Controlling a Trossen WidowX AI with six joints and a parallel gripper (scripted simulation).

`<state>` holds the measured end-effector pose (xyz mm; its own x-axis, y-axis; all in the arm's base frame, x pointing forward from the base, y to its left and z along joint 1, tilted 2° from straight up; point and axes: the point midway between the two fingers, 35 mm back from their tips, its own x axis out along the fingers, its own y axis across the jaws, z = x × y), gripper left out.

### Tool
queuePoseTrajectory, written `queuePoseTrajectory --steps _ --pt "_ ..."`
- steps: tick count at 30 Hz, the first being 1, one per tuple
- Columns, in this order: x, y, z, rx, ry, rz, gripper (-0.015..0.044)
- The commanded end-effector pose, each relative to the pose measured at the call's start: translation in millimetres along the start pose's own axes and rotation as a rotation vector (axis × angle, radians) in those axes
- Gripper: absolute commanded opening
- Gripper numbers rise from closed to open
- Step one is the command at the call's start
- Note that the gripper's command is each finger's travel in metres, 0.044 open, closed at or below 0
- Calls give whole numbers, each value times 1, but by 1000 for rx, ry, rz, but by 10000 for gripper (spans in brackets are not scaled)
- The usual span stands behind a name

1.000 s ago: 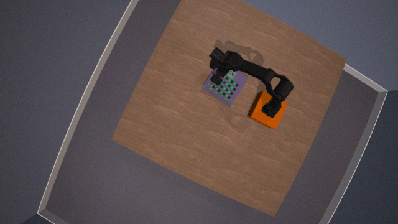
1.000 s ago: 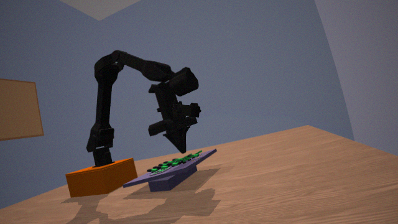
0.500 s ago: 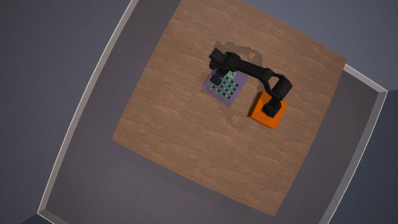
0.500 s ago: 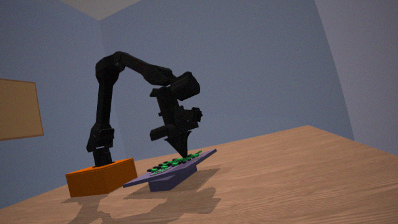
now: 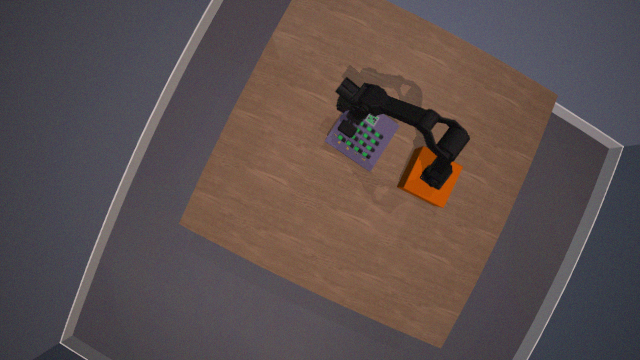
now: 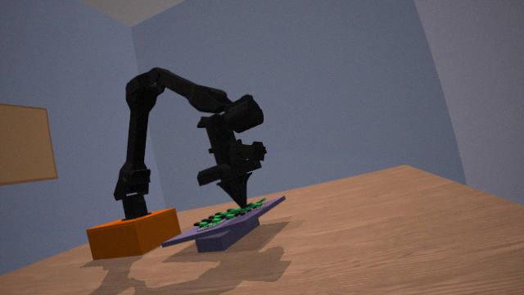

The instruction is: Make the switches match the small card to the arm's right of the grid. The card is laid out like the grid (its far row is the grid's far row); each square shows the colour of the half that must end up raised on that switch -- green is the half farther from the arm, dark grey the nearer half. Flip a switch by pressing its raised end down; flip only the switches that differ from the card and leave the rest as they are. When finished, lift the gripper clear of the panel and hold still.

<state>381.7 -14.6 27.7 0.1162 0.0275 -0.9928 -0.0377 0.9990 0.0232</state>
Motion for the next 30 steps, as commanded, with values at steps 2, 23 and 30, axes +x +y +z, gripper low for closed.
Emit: queuePoseTrajectory --steps 2,23,30 --pt "0 0 1 -3 -3 0 0" --pt "3 0 1 -3 -3 0 0" --pt "4 0 1 -3 -3 0 0"
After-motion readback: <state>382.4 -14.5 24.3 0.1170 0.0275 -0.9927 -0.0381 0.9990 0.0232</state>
